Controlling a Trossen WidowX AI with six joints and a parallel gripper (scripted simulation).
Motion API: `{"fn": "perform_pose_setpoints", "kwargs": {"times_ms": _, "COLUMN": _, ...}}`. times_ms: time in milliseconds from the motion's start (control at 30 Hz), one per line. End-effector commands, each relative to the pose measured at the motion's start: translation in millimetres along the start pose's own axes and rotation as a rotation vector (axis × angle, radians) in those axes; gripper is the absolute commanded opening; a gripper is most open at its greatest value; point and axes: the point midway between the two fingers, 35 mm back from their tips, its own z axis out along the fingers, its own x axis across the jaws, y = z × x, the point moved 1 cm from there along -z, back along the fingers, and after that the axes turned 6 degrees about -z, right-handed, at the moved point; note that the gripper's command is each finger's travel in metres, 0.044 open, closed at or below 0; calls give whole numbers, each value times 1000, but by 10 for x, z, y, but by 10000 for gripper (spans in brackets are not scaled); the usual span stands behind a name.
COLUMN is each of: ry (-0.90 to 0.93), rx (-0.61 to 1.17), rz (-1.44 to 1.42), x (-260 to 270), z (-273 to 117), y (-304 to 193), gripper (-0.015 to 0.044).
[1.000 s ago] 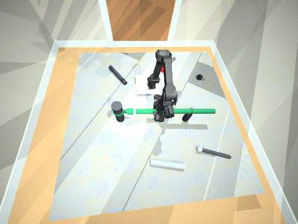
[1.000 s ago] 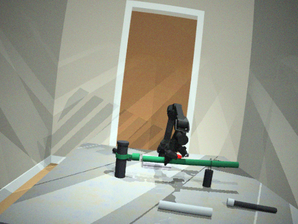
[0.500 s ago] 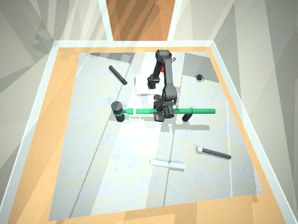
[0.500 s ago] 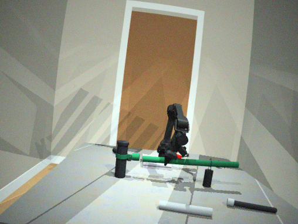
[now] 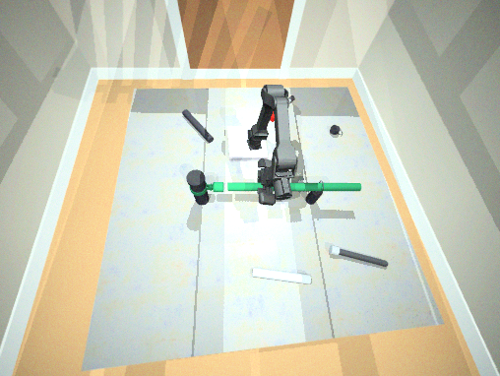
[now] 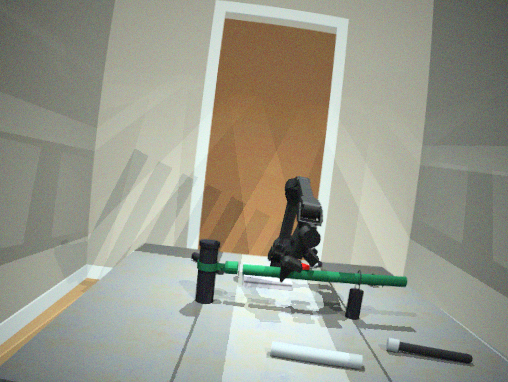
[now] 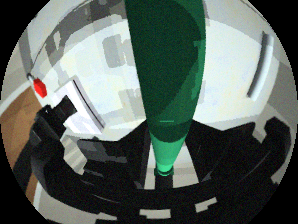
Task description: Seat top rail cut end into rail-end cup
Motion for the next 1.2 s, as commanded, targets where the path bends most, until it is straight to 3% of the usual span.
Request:
{"fn": "perform_pose_setpoints", "kwargs": {"times_ms": 0, "ry": -26, "rx": 6, "rz": 9, "x": -59, "z": -85, "y": -46, "gripper": 0}}
{"fn": "perform_pose_setpoints", "kwargs": {"times_ms": 1167, "ry": 1, "rx": -9, "rz": -1, "x": -3, "z": 51, "y": -184, "gripper": 0}}
